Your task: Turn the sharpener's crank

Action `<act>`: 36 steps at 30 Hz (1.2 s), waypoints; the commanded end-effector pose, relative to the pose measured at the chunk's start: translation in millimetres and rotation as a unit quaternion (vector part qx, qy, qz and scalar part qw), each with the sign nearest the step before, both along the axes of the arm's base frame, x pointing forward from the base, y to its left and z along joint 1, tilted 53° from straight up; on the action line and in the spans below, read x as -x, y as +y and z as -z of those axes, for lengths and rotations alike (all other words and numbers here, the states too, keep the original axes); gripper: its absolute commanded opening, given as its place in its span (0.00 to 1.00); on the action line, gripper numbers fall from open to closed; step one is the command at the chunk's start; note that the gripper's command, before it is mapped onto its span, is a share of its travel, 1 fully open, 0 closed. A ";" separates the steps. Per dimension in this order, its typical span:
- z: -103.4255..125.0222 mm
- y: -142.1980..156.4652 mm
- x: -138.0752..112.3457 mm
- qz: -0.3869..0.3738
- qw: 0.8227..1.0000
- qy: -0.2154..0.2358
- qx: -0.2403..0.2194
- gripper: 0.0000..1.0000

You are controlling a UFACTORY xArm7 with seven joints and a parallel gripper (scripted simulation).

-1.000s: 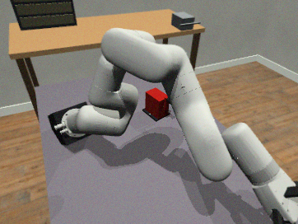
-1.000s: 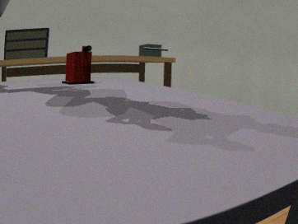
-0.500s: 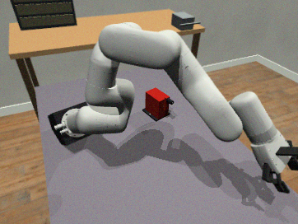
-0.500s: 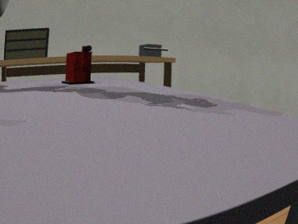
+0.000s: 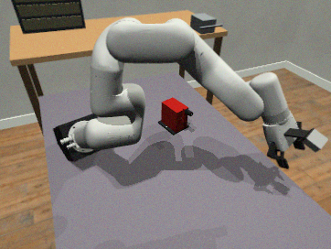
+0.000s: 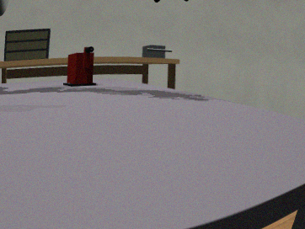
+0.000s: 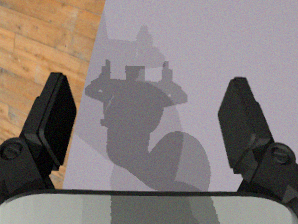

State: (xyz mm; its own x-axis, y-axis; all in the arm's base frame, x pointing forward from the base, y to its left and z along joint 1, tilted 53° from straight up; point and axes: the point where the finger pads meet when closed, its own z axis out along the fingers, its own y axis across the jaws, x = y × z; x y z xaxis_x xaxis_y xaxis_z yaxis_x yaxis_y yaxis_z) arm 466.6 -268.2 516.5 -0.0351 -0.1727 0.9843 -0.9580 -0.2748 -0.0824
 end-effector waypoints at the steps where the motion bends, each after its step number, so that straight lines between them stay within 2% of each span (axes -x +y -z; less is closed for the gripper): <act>1: 31.8 25.6 -17.9 -0.001 1.000 -0.003 -0.030 1.00; 6: 77.4 58.9 -33.9 0.003 0.998 0.000 -0.070 1.00; 8: 77.4 58.9 -33.9 0.003 0.998 0.000 -0.070 1.00; 9: 104.0 78.5 -40.2 0.006 0.996 0.003 -0.091 1.00; 12: 122.0 91.6 -43.2 0.010 0.994 0.006 -0.105 1.00; 17: 170.9 127.4 -46.4 0.021 0.990 0.017 -0.139 1.00; 23: 227.7 168.3 -41.3 0.040 0.983 0.033 -0.174 1.00; 25: 227.7 168.3 -41.3 0.040 0.983 0.033 -0.174 1.00; 26: 254.5 187.4 -35.4 0.051 0.980 0.043 -0.189 1.00; 28: 265.2 194.9 -32.5 0.056 0.978 0.047 -0.194 1.00; 30: 265.8 195.4 -32.3 0.056 0.978 0.047 -0.195 1.00; 31: 291.9 213.5 -23.6 0.068 0.974 0.057 -0.207 1.00; 34: 292.6 214.0 -23.3 0.069 0.974 0.057 -0.207 1.00; 35: 314.9 229.3 -14.0 0.081 0.971 0.067 -0.216 1.00; 36: 314.9 229.3 -14.0 0.081 0.971 0.067 -0.216 1.00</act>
State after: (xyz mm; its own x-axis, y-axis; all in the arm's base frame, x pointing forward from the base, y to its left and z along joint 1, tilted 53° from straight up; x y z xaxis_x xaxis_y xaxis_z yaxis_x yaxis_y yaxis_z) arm 487.4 -54.4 220.9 0.0214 -0.5584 0.8293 -0.9936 -0.1037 -0.0442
